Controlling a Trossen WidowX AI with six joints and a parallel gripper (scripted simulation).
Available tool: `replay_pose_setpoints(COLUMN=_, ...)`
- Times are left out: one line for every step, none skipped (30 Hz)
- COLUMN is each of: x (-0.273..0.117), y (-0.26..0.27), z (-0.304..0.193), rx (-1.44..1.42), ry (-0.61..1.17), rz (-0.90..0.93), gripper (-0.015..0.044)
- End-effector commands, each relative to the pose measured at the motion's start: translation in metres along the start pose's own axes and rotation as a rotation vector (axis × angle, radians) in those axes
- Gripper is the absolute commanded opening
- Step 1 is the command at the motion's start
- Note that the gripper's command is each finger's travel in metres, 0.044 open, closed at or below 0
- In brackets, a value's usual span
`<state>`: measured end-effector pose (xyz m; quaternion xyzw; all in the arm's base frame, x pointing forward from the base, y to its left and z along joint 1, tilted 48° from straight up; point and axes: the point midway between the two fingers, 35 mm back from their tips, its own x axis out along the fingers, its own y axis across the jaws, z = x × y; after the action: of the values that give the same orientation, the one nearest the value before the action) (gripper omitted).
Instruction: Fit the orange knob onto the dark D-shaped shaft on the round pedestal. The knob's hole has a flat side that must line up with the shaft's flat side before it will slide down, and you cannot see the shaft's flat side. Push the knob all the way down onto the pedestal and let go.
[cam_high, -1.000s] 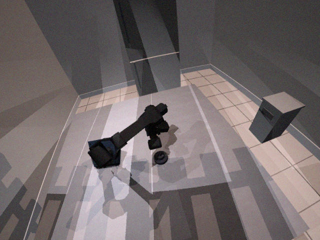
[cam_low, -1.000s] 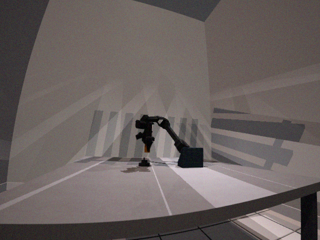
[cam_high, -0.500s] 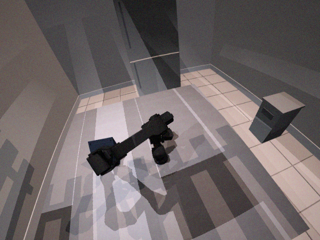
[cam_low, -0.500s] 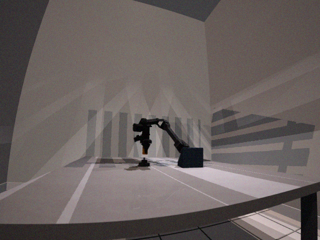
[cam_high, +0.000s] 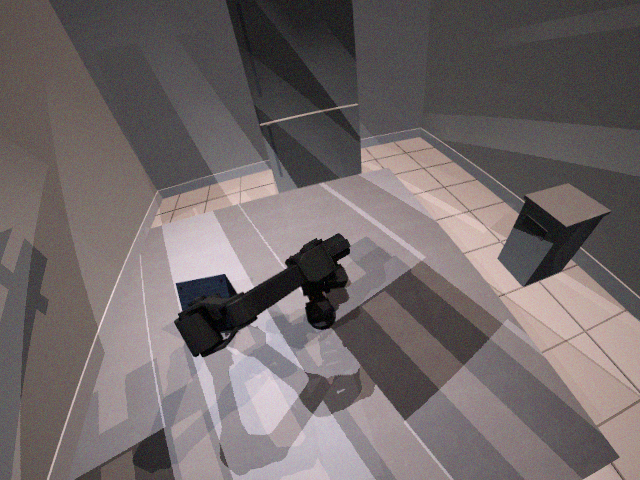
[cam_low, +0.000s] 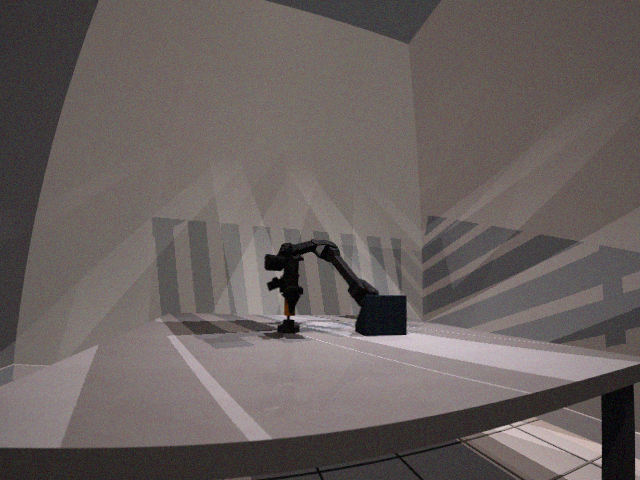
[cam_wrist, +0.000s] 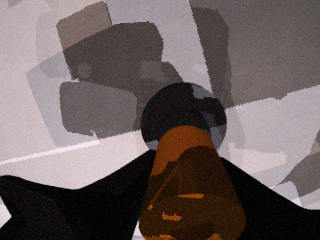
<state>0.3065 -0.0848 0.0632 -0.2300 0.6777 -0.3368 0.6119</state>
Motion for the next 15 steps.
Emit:
replay_pose_setpoints(x=-0.0015, y=0.0001, z=0.0012, rx=-0.001, ry=-0.009, rz=-0.003, gripper=0.0000)
replay_pose_setpoints(x=-0.0024, y=0.0001, z=0.0016, rx=0.000, ry=-0.009, rz=-0.003, gripper=0.0000)
replay_pose_setpoints(x=-0.0026, y=0.0002, z=0.0021, rx=0.000, ry=-0.009, rz=-0.003, gripper=0.0000)
replay_pose_setpoints(x=-0.0027, y=0.0002, z=0.0027, rx=0.000, ry=-0.009, rz=-0.003, gripper=0.0000)
replay_pose_setpoints(x=-0.0027, y=0.0002, z=0.0029, rx=0.000, ry=-0.009, rz=-0.003, gripper=0.0000)
replay_pose_setpoints(x=-0.0027, y=0.0002, z=0.0029, rx=0.000, ry=-0.009, rz=-0.003, gripper=0.0000)
replay_pose_setpoints(x=-0.0014, y=0.0001, z=0.0029, rx=0.000, ry=-0.009, rz=-0.003, gripper=0.0000)
replay_pose_setpoints(x=-0.0002, y=-0.0003, z=0.0029, rx=0.000, ry=-0.009, rz=-0.003, gripper=0.0000)
replay_pose_setpoints(x=-0.0002, y=-0.0005, z=0.0028, rx=0.000, ry=-0.009, rz=-0.003, gripper=0.0000)
replay_pose_setpoints(x=0.0000, y=-0.0007, z=0.0027, rx=0.000, ry=-0.009, rz=-0.003, gripper=0.0000)
replay_pose_setpoints(x=0.0004, y=-0.0007, z=0.0025, rx=0.000, ry=-0.009, rz=-0.003, gripper=0.0000)
replay_pose_setpoints(x=0.0009, y=-0.0006, z=0.0022, rx=0.000, ry=-0.009, rz=-0.003, gripper=0.0000)
replay_pose_setpoints(x=0.0015, y=-0.0005, z=0.0020, rx=0.000, ry=-0.009, rz=-0.003, gripper=0.0000)
replay_pose_setpoints(x=0.0007, y=-0.0002, z=0.0017, rx=0.000, ry=-0.009, rz=-0.003, gripper=0.0000)
replay_pose_setpoints(x=0.0007, y=0.0000, z=0.0014, rx=0.000, ry=-0.009, rz=-0.003, gripper=0.0000)
